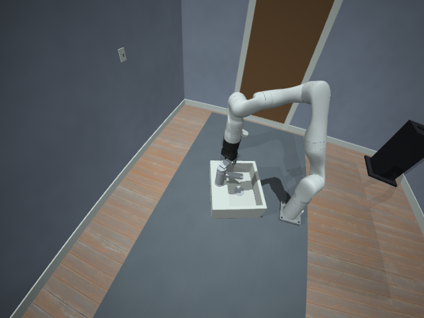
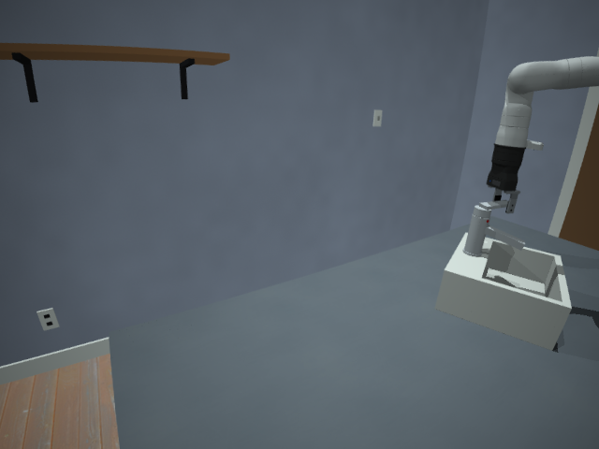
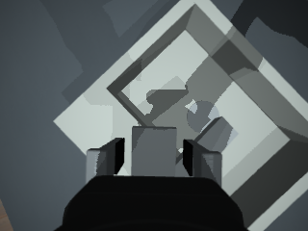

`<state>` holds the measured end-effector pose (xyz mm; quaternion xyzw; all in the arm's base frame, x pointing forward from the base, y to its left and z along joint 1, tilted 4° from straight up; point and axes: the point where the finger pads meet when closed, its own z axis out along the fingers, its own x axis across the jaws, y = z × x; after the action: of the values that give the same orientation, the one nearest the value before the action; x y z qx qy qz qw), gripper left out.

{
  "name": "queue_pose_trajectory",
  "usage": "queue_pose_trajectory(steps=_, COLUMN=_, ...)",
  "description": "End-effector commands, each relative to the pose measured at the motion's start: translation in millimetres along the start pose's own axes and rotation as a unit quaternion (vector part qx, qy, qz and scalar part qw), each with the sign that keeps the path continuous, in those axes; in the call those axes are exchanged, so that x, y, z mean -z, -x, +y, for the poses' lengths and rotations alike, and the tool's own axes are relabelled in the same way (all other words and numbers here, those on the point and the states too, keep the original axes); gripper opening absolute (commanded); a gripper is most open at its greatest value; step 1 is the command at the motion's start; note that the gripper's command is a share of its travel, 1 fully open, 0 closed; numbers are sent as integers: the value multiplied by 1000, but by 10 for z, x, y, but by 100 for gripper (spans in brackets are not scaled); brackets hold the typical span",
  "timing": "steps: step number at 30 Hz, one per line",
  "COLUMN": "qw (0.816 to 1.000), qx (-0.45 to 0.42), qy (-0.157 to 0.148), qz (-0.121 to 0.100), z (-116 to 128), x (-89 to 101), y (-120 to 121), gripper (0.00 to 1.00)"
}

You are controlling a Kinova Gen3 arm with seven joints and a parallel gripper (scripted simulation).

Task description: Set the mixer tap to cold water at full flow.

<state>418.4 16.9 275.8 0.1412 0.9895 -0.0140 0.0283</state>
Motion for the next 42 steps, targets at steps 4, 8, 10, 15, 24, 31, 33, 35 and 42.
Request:
queue_pose_trajectory(steps=4, qw=1000, qx=0, qy=0, qz=-1, z=2, x=11, y=2, gripper=100)
queue_pose_trajectory(steps=8, qw=1000, qx=0, qy=0, qz=-1, z=2, x=37, y=2, gripper=100)
queue_pose_trajectory(steps=10, qw=1000, qx=0, qy=0, qz=-1, z=2, x=62, y=2, gripper=100)
queue_pose_trajectory(steps=15, qw=1000, qx=0, qy=0, qz=-1, z=2, x=158, y=2, gripper=100)
queue_pose_trajectory(steps=24, qw=1000, qx=0, qy=0, qz=-1, z=2, x=349, y=2, gripper=100)
queue_pose_trajectory(steps=31, qw=1000, qx=0, qy=0, qz=-1, z=2, x=541, y=1, gripper=100)
queue_pose_trajectory(steps=33, qw=1000, qx=0, qy=0, qz=-1, z=2, x=586, y=1, gripper=100)
queue_pose_trajectory(steps=35, qw=1000, qx=0, qy=0, qz=-1, z=2, x=624, y=1, gripper=100)
queue_pose_trajectory(steps=42, qw=1000, qx=0, qy=0, qz=-1, z=2, x=686, y=1, gripper=100)
